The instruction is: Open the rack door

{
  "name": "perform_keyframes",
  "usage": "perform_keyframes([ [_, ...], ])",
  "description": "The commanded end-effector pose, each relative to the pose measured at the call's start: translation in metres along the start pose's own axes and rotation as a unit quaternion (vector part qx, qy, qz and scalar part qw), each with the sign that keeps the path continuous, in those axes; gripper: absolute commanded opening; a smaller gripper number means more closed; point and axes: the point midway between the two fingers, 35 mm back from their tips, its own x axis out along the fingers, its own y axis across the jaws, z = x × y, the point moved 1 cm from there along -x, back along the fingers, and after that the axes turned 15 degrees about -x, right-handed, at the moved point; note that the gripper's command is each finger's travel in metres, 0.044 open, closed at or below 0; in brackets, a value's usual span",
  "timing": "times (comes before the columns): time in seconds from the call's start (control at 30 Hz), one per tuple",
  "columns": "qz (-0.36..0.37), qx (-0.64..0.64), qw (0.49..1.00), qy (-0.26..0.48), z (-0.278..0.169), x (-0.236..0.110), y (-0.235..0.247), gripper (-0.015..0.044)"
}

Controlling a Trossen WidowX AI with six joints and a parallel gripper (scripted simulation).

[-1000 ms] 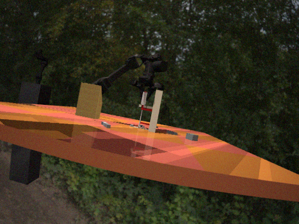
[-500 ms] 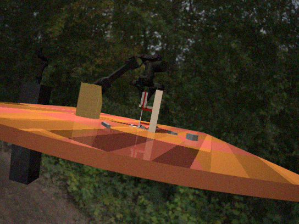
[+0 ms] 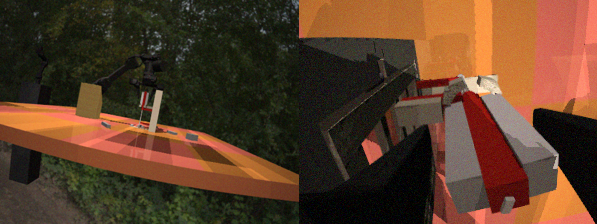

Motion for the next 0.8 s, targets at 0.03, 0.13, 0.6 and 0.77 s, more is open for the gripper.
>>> perform_keyframes([
  [0.03,-0.001,-0.135,0.991,0.002,-0.0017,0.0018,0.0013,0.0296],
  [0.13,-0.001,-0.208,0.978,0.002,-0.0016,0.0018,0.0013,0.0296],
  [0.6,0.0,-0.528,0.849,0.002,-0.0017,0.0018,0.0013,0.0296],
  [0.77,0.0,-0.629,0.777,0.002,-0.0017,0.0018,0.0013,0.0296],
])
